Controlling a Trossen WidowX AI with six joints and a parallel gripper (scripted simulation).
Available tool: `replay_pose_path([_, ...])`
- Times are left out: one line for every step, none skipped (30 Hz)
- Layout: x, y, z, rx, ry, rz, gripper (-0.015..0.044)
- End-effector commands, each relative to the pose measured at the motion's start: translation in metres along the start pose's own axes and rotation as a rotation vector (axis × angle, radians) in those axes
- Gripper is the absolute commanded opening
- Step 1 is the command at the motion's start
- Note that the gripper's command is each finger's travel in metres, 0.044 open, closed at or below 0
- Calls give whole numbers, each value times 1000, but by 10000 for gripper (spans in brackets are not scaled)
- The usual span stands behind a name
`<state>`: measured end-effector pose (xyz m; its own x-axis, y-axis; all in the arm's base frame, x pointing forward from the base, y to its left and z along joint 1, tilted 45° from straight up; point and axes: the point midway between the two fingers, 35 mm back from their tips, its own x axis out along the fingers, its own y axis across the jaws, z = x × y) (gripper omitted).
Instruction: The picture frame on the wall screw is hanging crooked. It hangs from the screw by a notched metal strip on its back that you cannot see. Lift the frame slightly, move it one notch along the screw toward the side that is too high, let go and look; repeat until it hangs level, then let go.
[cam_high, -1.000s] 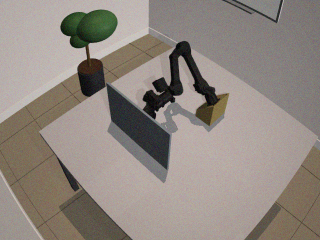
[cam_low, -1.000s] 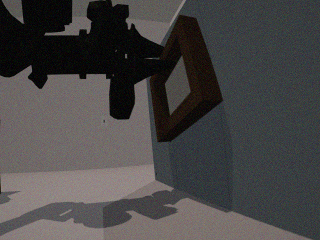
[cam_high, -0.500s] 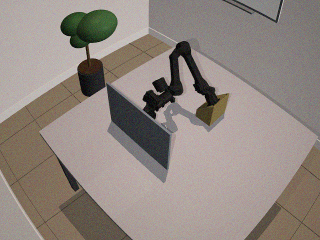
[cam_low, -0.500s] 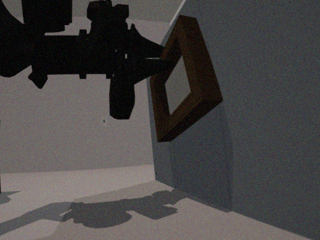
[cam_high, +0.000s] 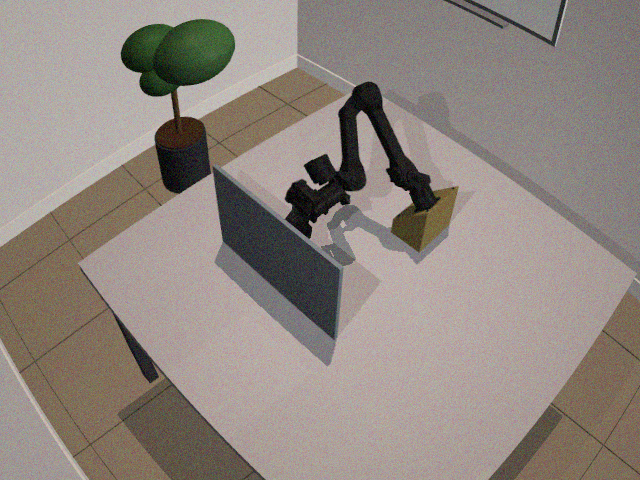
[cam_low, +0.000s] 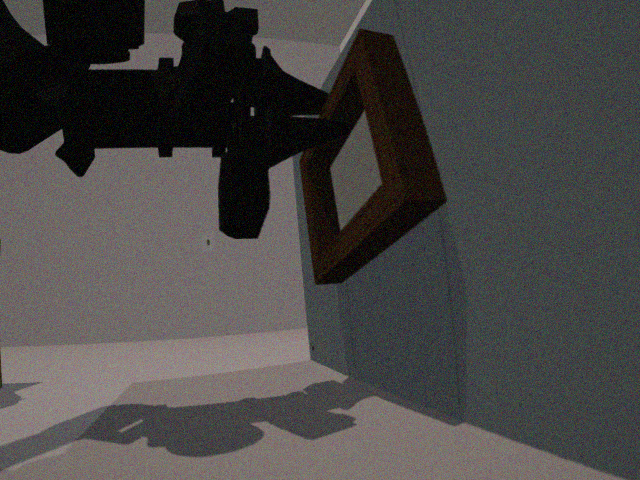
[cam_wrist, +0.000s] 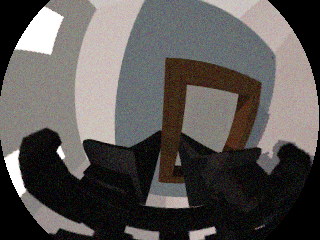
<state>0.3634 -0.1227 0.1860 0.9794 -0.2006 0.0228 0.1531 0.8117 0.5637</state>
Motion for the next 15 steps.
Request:
replay_pose_path([0,5,3,-4,-4,16,0])
replay_pose_path([0,5,3,-4,-4,16,0])
replay_pose_path([0,5,3,-4,-4,16,0])
replay_pose_path([0,5,3,-4,-4,16,0])
replay_pose_path([0,5,3,-4,-4,16,0])
replay_pose_path([0,5,3,-4,-4,16,0])
replay_pose_path([0,4,3,-4,-4,16,0])
replay_pose_path([0,4,3,-4,-4,16,0])
replay_pose_path([0,4,3,-4,-4,16,0])
replay_pose_path([0,4,4,-4,-4,16,0])
replay_pose_path([0,4,4,-4,-4,16,0])
replay_pose_path([0,5,5,-4,-4,16,0])
replay_pose_path([0,5,5,-4,-4,16,0])
replay_pose_path([0,5,6,-4,-4,16,0])
replay_pose_path([0,5,6,-4,-4,16,0])
